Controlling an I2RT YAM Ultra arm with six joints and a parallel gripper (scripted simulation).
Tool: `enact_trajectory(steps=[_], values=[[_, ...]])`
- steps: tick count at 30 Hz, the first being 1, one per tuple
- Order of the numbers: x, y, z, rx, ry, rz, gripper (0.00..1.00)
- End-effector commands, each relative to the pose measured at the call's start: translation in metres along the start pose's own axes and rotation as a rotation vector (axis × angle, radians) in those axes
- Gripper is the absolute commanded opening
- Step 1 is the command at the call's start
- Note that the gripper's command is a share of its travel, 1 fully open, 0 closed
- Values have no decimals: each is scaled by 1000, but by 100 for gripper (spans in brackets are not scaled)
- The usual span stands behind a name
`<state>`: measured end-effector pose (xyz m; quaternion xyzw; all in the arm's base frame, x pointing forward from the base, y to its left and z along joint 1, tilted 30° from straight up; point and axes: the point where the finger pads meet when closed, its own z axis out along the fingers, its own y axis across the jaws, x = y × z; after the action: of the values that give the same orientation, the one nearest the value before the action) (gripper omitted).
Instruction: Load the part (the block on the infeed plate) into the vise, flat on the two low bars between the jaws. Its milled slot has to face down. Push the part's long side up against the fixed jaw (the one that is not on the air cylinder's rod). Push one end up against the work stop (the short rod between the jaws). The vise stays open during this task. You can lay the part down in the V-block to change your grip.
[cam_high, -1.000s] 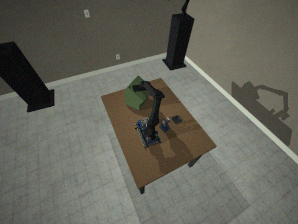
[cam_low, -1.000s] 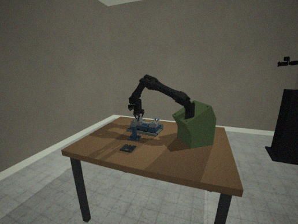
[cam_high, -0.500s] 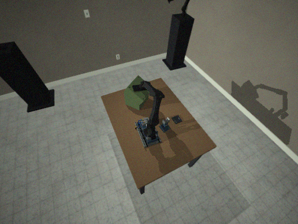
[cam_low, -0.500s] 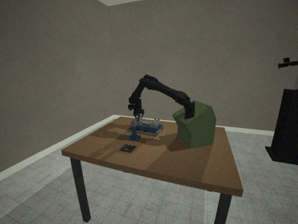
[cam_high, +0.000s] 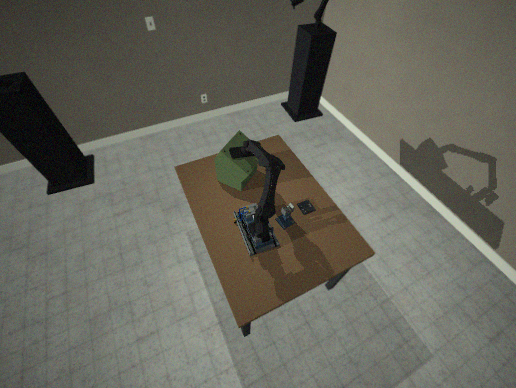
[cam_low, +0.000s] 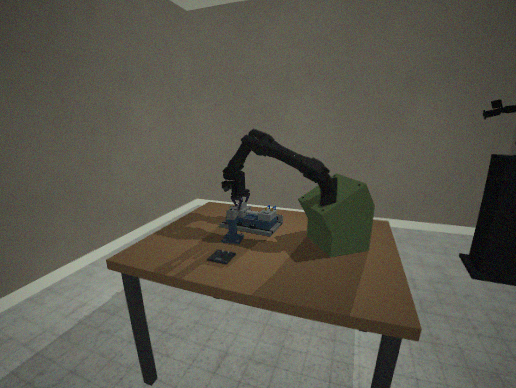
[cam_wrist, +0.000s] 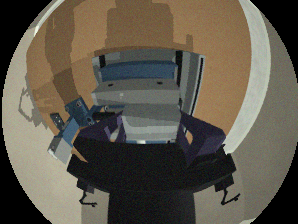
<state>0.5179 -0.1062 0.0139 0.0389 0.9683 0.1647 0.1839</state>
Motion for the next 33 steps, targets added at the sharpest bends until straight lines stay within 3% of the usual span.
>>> enact_trajectory(steps=[1, 33], values=[[-25, -4, -21, 19, -72, -24, 0], [-27, -4, -18, 22, -82, -23, 0]])
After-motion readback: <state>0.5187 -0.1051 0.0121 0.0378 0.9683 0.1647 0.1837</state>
